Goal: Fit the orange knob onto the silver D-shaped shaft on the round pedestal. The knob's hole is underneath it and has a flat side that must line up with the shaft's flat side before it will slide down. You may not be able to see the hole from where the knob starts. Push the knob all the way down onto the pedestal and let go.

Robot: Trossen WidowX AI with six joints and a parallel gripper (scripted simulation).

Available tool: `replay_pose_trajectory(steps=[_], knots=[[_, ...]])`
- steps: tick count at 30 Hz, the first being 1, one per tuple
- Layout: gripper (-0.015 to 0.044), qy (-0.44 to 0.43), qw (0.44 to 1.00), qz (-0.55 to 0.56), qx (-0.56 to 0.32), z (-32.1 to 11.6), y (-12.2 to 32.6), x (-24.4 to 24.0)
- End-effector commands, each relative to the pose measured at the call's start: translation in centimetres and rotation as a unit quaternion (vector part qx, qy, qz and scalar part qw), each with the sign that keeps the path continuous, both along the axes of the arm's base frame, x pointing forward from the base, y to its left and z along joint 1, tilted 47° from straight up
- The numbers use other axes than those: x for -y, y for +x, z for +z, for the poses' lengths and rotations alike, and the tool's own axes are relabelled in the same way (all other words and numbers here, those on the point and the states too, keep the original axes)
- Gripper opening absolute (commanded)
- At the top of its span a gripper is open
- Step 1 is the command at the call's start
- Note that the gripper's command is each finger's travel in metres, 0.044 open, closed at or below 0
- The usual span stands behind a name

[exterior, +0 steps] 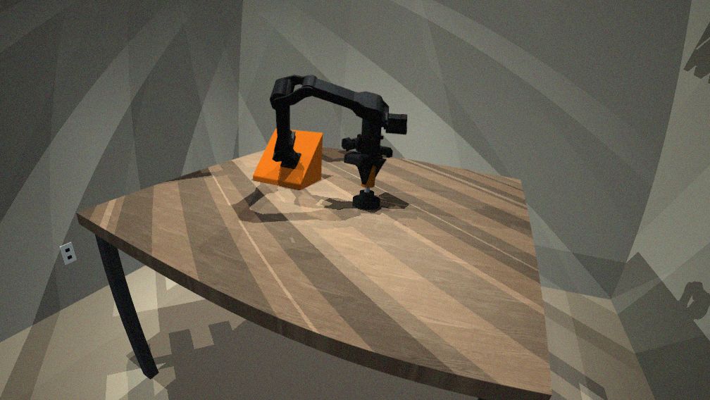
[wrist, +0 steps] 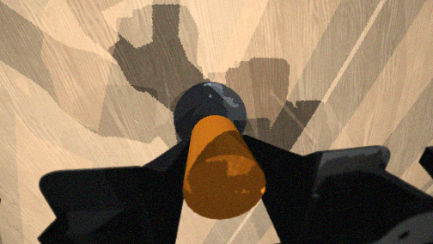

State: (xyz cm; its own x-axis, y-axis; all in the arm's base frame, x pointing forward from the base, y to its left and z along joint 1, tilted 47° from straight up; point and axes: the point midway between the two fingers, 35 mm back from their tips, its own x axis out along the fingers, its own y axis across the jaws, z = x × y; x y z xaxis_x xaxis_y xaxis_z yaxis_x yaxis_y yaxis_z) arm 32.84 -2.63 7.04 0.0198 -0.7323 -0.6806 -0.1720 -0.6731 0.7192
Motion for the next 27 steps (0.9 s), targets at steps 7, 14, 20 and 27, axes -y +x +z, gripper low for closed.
replay_pose_trajectory(steps=[7, 14, 20, 27], knots=[[0.0000, 0.000, 1.000, 0.001, -0.001, -0.07, -0.17, 0.21], [0.0000, 0.000, 1.000, 0.001, -0.001, -0.11, -0.25, 0.22], [0.0000, 0.000, 1.000, 0.001, -0.001, -0.15, -0.25, 0.25], [0.0000, 0.000, 1.000, 0.004, -0.004, 0.17, -0.27, -0.21]])
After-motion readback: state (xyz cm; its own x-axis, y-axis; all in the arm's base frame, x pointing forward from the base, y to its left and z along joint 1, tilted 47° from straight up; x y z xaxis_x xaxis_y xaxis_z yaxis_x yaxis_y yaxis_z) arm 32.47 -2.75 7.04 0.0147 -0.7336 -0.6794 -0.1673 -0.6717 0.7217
